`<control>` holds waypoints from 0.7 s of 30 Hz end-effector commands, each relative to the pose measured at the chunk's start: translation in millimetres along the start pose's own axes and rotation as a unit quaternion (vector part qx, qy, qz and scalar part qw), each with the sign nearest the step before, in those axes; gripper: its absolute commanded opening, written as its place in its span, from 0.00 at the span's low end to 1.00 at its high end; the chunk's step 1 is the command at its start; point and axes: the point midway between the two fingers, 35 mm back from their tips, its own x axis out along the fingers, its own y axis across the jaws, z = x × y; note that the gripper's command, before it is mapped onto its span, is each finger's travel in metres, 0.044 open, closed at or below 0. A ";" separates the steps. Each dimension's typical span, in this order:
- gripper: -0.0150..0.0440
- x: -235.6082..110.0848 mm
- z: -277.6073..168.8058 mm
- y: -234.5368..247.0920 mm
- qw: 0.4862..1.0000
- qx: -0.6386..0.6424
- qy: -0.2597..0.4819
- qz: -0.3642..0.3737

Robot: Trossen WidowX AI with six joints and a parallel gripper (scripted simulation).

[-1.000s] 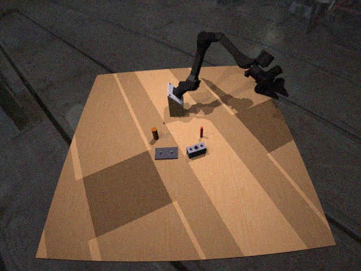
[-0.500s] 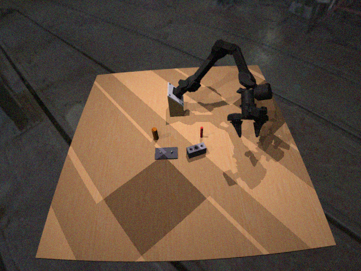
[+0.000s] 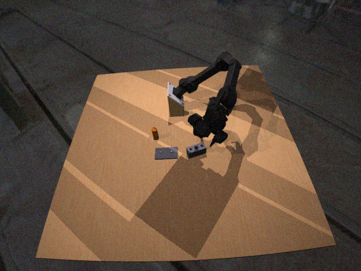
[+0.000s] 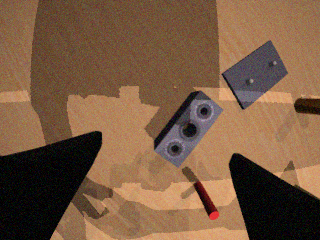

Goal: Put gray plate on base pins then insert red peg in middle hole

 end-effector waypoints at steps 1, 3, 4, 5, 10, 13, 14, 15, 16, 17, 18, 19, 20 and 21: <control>1.00 -3.0 9.6 -43.7 0.961 0.243 0.135 -0.008; 1.00 -3.1 9.9 -42.1 0.961 0.243 0.135 -0.008; 1.00 -3.1 10.4 -39.4 0.961 0.243 0.135 -0.008; 1.00 -3.1 10.6 -38.4 0.961 0.243 0.135 -0.008; 1.00 -3.1 10.6 -38.4 0.961 0.243 0.135 -0.008; 1.00 -3.1 10.6 -38.4 0.961 0.243 0.135 -0.008; 1.00 -0.4 10.1 -38.2 0.961 0.243 0.134 -0.008; 1.00 7.6 8.7 -37.4 0.961 0.243 0.134 -0.008; 1.00 20.7 5.7 -36.4 0.961 0.242 0.134 -0.008; 1.00 36.9 1.2 -35.4 0.961 0.242 0.134 -0.008; 1.00 49.4 -3.0 -35.0 0.961 0.242 0.135 -0.008; 1.00 56.8 -5.9 -34.8 0.961 0.242 0.135 -0.007; 1.00 59.3 -6.8 -34.8 0.961 0.242 0.136 -0.007; 1.00 59.3 -6.8 -34.8 0.961 0.242 0.136 -0.007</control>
